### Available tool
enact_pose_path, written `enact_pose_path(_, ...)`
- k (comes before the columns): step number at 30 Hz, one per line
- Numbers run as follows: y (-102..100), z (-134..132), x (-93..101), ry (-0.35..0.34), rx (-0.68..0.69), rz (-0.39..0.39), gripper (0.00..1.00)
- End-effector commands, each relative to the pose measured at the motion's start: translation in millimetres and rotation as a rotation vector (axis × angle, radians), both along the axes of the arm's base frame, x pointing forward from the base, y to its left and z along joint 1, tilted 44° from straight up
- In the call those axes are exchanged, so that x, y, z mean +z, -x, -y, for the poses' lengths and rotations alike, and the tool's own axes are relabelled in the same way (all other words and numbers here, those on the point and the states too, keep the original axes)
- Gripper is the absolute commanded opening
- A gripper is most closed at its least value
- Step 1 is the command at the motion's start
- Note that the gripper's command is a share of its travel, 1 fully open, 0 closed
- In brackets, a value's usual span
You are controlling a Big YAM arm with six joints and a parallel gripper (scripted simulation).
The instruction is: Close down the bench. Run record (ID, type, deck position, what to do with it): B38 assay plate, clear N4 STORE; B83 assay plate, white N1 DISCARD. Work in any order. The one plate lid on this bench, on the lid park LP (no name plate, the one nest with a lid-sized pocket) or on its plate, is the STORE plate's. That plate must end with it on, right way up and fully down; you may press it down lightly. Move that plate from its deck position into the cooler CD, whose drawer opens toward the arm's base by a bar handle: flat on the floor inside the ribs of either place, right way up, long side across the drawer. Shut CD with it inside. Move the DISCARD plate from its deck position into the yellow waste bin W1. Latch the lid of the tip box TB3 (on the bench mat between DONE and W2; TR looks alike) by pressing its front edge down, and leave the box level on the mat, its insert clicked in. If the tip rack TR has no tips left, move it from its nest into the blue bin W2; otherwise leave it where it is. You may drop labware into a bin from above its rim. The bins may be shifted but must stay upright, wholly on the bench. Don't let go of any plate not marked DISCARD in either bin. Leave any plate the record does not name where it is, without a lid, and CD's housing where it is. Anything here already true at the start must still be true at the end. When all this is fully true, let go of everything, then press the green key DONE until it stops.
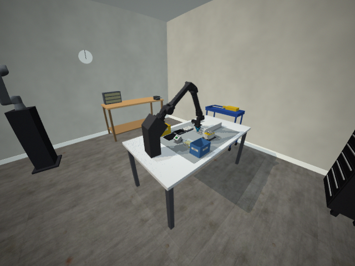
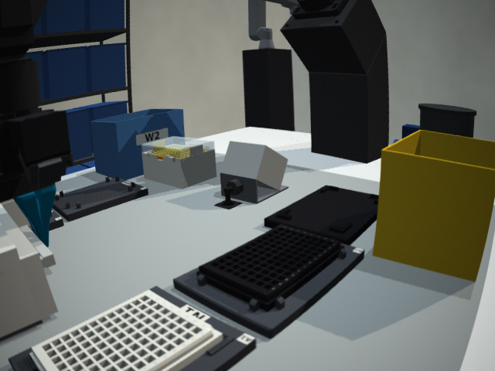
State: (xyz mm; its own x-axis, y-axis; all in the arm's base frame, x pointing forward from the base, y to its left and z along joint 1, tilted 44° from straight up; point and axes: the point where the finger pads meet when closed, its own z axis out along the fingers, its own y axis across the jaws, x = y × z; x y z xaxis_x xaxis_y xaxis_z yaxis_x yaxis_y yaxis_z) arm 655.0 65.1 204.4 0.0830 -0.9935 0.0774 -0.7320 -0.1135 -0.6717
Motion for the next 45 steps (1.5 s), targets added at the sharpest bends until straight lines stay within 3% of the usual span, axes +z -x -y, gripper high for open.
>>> enact_pose_path(1, -22, -10, 23.9, -0.012, 0.004, 0.062, 0.0)
enact_pose_path(30, -22, -10, 23.9, -0.012, 0.004, 0.062, 0.0)
enact_pose_path(34, -18, -9, 19.9, -0.012, 0.004, 0.061, 0.0)
enact_pose_path(36, -5, -7, 4.9, -0.008, 0.003, 0.035, 0.0)
enact_pose_path(39, 1, -5, 25.2, -0.013, 0.003, 0.071, 0.0)
enact_pose_path(45, 6, -4, 17.1, -0.012, 0.003, 0.067, 0.0)
